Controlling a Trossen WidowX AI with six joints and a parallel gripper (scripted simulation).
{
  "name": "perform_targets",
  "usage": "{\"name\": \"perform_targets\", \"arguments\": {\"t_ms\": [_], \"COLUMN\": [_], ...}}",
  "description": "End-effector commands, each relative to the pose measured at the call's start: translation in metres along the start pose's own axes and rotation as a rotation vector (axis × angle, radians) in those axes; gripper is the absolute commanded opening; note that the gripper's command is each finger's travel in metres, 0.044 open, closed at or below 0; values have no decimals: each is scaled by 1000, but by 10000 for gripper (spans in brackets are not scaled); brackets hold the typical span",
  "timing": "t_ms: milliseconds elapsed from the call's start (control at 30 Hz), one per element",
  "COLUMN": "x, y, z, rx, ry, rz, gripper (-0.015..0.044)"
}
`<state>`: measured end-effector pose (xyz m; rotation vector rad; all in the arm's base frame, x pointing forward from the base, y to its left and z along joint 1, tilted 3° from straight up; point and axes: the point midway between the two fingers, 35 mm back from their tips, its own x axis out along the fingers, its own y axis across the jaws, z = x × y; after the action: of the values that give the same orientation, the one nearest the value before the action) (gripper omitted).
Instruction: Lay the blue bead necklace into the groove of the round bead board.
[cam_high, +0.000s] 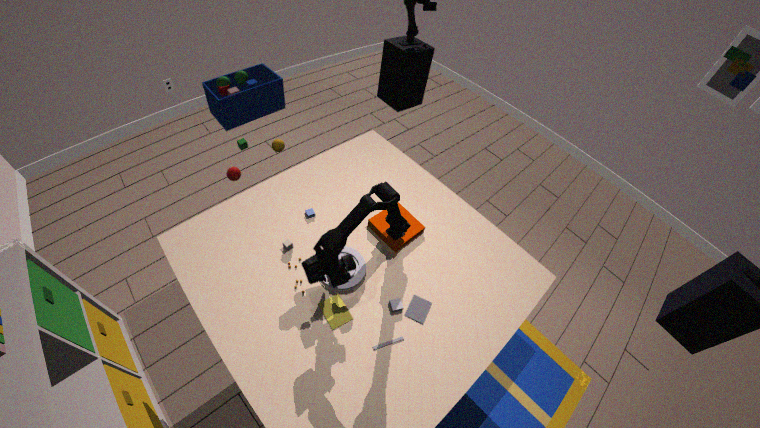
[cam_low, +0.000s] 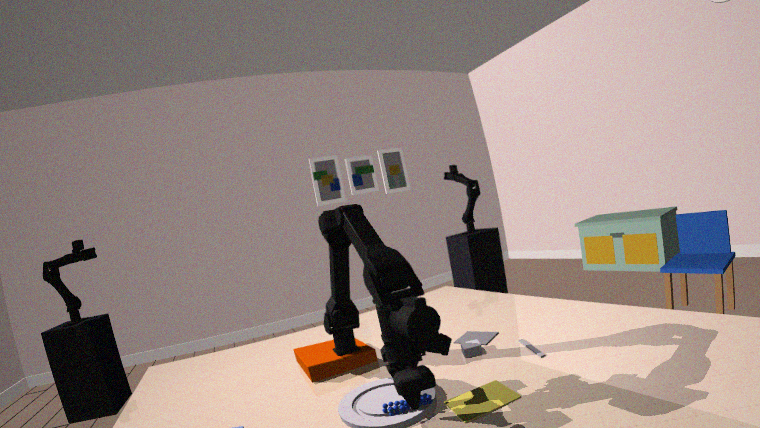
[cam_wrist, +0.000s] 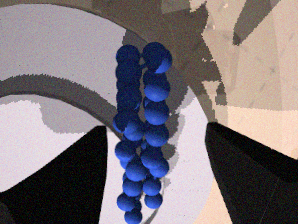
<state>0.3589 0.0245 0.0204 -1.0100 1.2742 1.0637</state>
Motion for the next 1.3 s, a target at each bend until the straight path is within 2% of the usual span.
{"name": "perform_targets", "arguments": {"t_ms": [0, 100, 1267], "x": [0, 0, 0], "y": [0, 0, 0], "z": [0, 0, 0], "rx": [0, 0, 0], "ry": [0, 0, 0], "rz": [0, 0, 0], "gripper": [66, 0, 0]}}
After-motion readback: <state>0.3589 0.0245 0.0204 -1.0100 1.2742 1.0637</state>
